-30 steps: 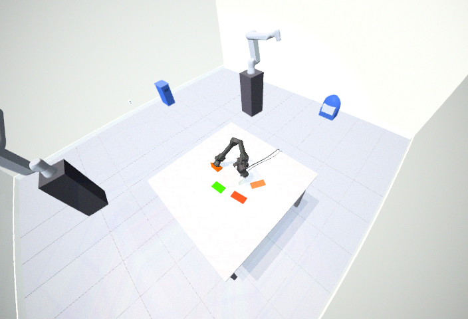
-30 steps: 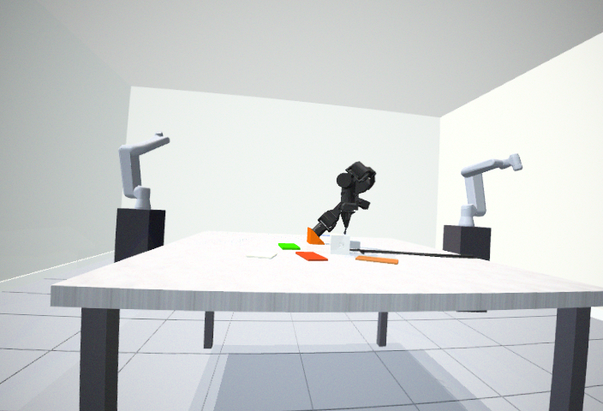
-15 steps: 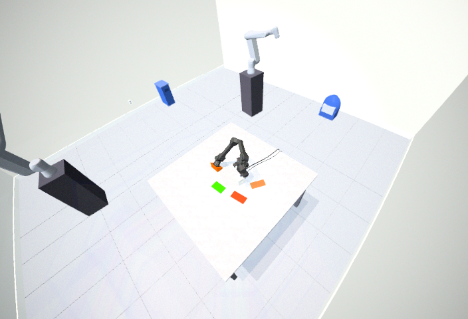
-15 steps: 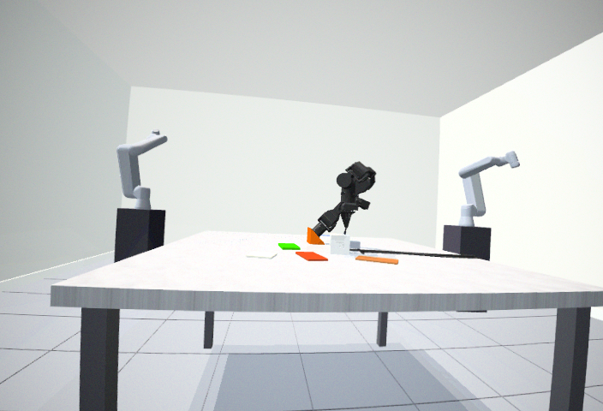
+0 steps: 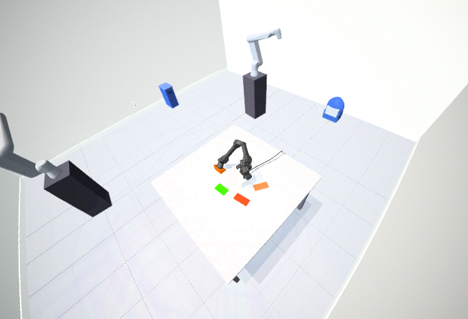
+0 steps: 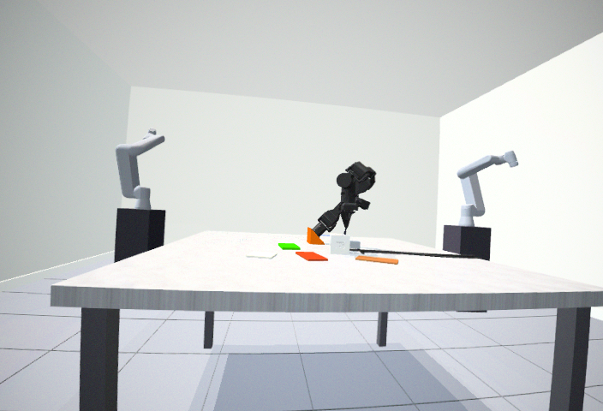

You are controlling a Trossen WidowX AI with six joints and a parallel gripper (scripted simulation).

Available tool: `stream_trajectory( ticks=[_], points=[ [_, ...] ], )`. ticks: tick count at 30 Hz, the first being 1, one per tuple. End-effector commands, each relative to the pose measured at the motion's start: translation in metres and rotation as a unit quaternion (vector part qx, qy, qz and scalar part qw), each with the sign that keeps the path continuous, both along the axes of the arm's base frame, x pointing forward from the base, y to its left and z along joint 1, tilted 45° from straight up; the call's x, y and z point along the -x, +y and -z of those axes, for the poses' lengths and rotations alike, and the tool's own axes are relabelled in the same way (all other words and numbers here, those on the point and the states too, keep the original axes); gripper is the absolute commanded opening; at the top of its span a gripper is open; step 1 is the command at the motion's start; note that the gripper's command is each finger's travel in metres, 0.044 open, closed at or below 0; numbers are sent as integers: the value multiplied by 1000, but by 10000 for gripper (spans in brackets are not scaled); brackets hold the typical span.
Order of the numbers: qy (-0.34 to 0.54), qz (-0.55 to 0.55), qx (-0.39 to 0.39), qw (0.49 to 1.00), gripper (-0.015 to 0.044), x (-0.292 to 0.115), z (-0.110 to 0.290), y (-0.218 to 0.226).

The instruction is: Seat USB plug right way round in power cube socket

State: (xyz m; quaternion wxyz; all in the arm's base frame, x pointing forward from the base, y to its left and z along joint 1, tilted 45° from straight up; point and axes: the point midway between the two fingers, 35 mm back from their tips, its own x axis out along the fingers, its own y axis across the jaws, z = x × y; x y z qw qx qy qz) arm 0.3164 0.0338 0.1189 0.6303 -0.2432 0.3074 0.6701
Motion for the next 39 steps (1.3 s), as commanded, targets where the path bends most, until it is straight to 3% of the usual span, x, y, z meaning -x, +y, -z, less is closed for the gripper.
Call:
stream_trajectory(
  ticks=[1,7,11,39],
  points=[
    [1,-2,-2,1000,0,1,1,2],
    [1,-2,-2,1000,0,1,1,2],
    [0,0,0,1000,95,0,0,0],
    [0,0,0,1000,95,-1,-7,-7]
  ],
)
